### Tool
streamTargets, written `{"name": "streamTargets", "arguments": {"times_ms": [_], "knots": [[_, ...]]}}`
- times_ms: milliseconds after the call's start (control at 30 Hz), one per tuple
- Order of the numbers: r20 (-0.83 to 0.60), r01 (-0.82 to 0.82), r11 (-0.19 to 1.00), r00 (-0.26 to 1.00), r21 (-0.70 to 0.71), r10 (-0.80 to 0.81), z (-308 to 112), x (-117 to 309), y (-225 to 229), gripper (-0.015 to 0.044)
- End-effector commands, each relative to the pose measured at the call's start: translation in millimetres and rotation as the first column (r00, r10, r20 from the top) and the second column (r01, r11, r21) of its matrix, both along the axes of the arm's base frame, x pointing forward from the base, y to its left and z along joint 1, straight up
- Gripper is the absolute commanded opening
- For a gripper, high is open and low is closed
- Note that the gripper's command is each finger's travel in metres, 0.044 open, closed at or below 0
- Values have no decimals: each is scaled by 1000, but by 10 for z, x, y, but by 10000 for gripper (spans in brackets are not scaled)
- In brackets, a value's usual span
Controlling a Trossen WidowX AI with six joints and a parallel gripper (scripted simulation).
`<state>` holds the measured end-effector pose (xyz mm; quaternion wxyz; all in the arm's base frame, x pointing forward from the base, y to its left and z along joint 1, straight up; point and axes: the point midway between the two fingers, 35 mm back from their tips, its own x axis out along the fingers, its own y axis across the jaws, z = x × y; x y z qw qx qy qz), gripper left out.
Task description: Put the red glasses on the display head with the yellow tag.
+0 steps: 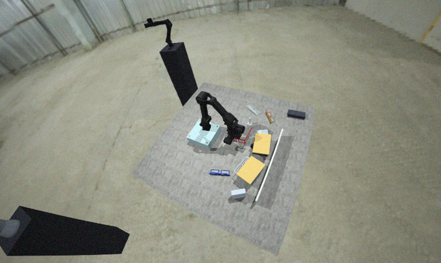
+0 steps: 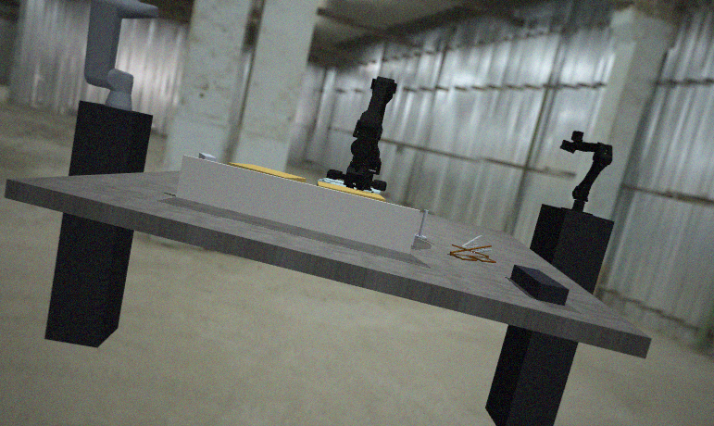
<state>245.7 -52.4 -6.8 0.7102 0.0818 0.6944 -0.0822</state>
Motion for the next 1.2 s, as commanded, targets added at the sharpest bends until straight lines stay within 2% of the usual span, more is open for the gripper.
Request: {"name": "streamTargets", "arguments": {"times_ms": [0,433,567,1167], "knots": [[-1,-6,1000,1000,-1,6,-53,-10,-1,0],[-1,-6,1000,1000,-1,6,-177,-33,4,0],[-1,0,1000,1000,0,0,-142,-24,5,105],[-1,-3,1000,1000,0,3,-107,-16,54,107]]}}
